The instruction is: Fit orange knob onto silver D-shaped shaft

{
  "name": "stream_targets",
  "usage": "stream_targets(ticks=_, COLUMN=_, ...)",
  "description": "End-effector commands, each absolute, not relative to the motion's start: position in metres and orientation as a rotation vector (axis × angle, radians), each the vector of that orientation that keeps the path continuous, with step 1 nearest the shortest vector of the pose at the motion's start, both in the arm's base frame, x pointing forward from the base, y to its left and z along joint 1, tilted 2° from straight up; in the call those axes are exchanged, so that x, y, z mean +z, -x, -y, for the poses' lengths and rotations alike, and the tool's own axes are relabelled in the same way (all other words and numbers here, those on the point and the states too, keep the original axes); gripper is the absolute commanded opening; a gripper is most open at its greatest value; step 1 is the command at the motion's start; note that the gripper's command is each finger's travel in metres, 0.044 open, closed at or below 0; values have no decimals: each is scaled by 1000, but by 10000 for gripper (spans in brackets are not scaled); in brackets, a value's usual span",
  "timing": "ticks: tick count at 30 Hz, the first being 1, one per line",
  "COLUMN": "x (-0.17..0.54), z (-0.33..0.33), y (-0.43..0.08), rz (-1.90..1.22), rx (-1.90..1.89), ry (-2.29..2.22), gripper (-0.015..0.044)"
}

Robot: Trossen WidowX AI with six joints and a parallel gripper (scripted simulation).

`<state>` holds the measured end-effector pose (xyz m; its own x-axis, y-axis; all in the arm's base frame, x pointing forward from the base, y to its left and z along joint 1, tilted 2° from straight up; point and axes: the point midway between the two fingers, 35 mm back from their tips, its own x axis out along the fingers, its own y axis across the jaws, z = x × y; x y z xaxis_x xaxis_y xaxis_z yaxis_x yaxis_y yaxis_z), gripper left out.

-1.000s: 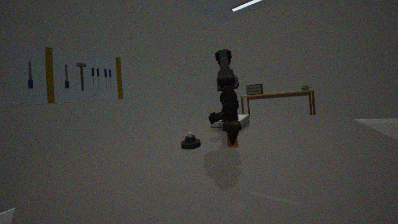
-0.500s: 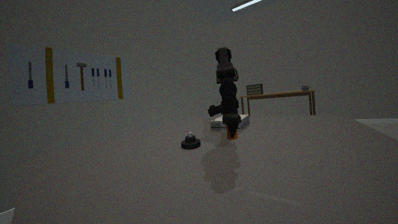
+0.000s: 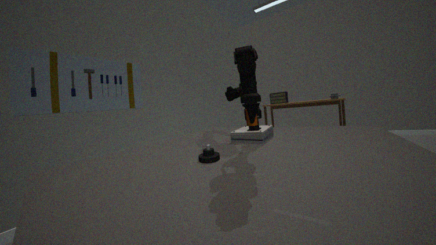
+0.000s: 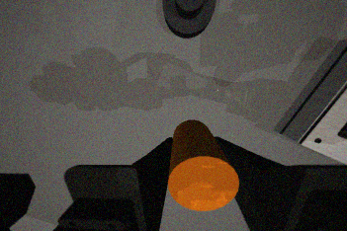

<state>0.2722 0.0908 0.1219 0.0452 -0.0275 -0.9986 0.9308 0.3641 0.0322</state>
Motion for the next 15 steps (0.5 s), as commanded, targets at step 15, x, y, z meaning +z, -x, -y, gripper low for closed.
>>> stream_targets(ticks=15, x=145, z=-88, y=-266, rz=-1208, rx=-787, ry=-1024, gripper=0)
